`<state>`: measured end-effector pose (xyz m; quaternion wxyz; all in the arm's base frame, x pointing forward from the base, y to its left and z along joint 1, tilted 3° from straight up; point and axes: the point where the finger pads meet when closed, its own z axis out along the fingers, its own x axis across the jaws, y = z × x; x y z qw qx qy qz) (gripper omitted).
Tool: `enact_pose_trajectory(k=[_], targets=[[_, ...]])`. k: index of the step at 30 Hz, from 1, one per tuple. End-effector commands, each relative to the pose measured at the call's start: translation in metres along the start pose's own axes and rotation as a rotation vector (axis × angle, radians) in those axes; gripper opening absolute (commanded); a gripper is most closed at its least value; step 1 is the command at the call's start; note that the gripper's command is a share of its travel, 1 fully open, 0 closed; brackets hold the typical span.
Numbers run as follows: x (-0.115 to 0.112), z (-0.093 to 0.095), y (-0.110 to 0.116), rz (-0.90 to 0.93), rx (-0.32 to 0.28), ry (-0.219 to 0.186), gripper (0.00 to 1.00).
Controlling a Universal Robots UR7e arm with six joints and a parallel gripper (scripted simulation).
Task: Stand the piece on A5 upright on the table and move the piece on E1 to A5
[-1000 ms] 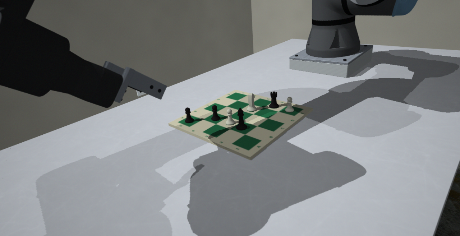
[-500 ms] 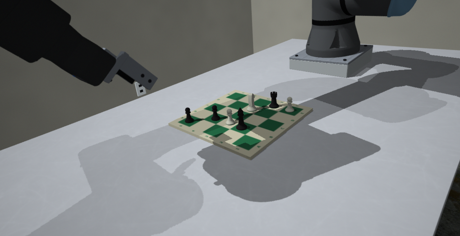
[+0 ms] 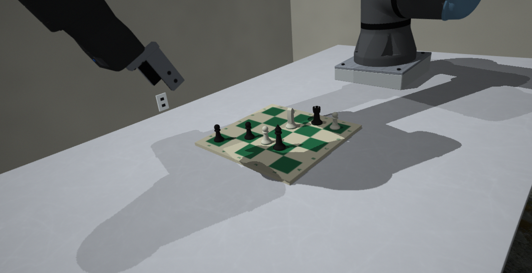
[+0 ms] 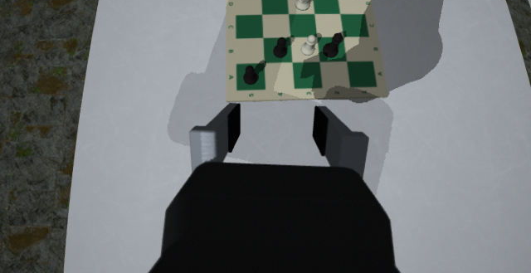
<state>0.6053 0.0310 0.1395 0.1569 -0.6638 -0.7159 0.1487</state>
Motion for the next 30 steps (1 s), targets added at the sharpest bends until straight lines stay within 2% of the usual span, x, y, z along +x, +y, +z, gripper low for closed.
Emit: enact_pose_trajectory(k=[1,14,16,23,30], targets=[[-0.006,0.001,-0.009,-0.003,-0.092,-0.002,1.0],[-0.02,0.016,-0.047,-0.006,-0.296,-0.023,1.0],[-0.02,0.016,-0.047,-0.006,-0.296,-0.023,1.0],[-0.024,0.025,-0.064,-0.007,-0.377,-0.037,1.0],[-0.025,0.032,-0.076,-0.008,-0.431,-0.049,1.0]])
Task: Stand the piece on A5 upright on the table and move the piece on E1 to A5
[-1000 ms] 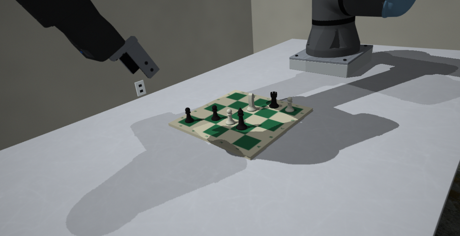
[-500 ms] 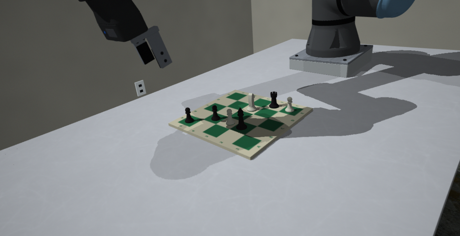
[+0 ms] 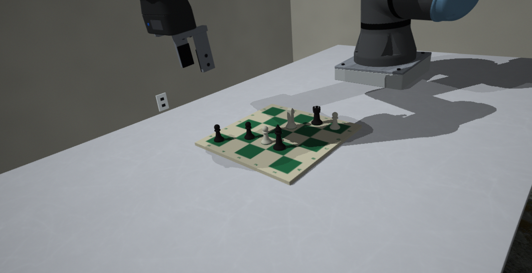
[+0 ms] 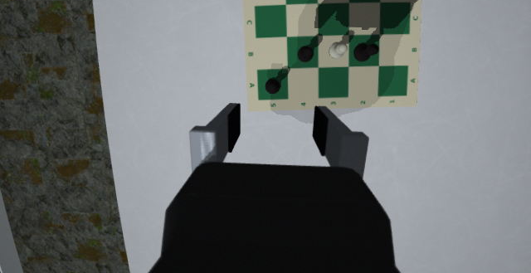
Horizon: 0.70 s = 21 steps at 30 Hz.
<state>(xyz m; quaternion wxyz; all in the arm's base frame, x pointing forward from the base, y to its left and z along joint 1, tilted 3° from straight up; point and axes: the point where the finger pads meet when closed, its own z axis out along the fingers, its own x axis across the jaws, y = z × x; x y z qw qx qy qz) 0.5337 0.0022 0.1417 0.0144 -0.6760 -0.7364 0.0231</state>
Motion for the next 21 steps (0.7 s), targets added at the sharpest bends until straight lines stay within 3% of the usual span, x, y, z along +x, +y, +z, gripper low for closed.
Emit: enact_pose_trajectory(k=[1,21], targets=[[-0.0014,0.0008,-0.011,-0.002,-0.055,-0.01,1.0],[-0.0019,0.0025,-0.0203,-0.003,-0.089,-0.018,1.0]])
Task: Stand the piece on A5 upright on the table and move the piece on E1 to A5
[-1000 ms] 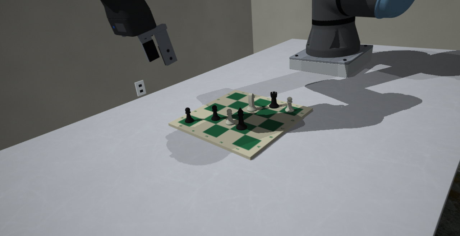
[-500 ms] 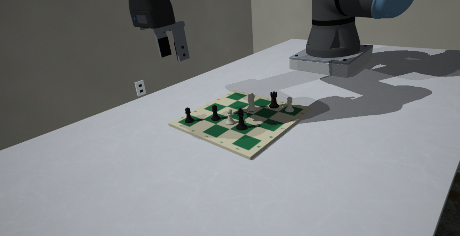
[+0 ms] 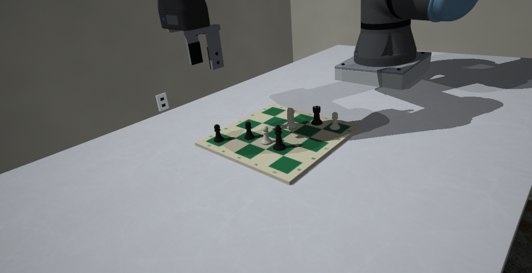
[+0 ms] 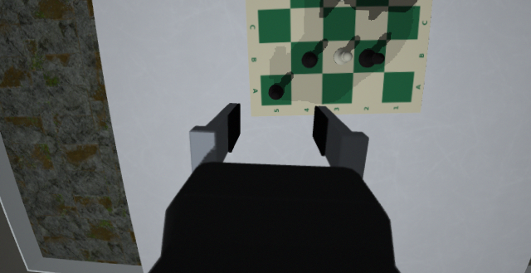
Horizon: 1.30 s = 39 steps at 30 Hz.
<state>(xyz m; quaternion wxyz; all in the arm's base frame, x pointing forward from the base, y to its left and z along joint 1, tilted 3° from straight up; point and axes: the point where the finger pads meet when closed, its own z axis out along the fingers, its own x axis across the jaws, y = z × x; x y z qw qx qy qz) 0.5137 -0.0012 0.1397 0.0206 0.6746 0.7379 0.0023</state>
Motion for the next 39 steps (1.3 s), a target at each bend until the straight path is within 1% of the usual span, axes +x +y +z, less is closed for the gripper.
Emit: enact_pose_trajectory(k=[1,11,12,14,16,18,19,21,22,39], targets=[[0.0,-0.001,0.0,0.0,-0.004,-0.001,1.0],[0.0,0.0,0.0,0.0,-0.004,-0.001,1.0],[0.0,0.003,0.0,0.0,-0.004,-0.001,1.0],[-0.001,0.019,0.0,0.0,-0.004,0.0,1.0],[-0.001,0.019,0.0,0.0,-0.004,0.0,1.0],[-0.001,0.038,0.0,0.001,-0.004,0.001,1.0],[-0.001,0.044,-0.001,0.001,-0.004,0.001,1.0],[-0.001,0.048,-0.001,0.001,-0.004,0.002,1.0],[-0.001,0.048,-0.001,0.001,-0.004,0.002,0.68],[-0.001,0.048,-0.001,0.001,-0.004,0.002,0.68]])
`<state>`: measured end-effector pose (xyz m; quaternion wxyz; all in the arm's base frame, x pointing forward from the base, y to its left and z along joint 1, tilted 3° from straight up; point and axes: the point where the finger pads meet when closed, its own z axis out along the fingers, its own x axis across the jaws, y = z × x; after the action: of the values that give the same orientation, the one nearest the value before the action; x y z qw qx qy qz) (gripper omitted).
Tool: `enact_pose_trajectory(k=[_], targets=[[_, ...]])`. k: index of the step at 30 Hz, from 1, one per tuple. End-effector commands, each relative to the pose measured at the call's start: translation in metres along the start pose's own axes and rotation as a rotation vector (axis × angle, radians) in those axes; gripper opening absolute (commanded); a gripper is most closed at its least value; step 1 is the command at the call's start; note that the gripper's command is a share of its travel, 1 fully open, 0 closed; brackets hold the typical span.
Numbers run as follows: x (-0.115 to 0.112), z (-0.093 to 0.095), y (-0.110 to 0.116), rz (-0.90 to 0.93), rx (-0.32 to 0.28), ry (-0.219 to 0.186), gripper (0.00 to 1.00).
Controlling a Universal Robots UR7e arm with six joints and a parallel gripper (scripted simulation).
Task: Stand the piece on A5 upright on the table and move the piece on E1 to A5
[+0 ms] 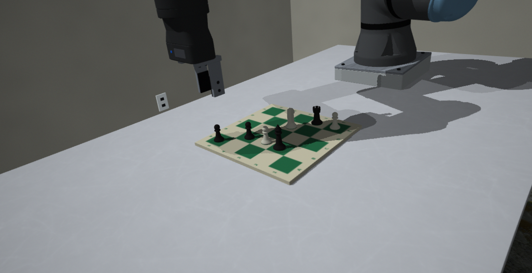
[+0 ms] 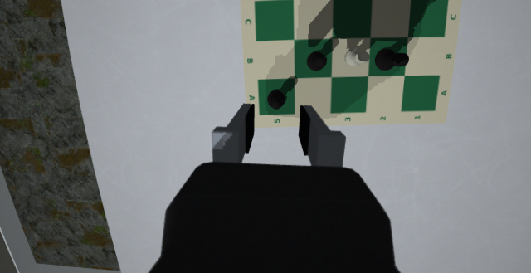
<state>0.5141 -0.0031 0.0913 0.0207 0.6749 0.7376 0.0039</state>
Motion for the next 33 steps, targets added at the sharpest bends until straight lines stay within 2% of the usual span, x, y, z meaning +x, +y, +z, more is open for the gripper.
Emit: enact_pose_trajectory(k=[1,33], targets=[[-0.0001,-0.0005,0.0004,0.0,-0.002,-0.001,0.68],[-0.0001,0.0049,0.0005,0.0,-0.002,-0.001,0.68]])
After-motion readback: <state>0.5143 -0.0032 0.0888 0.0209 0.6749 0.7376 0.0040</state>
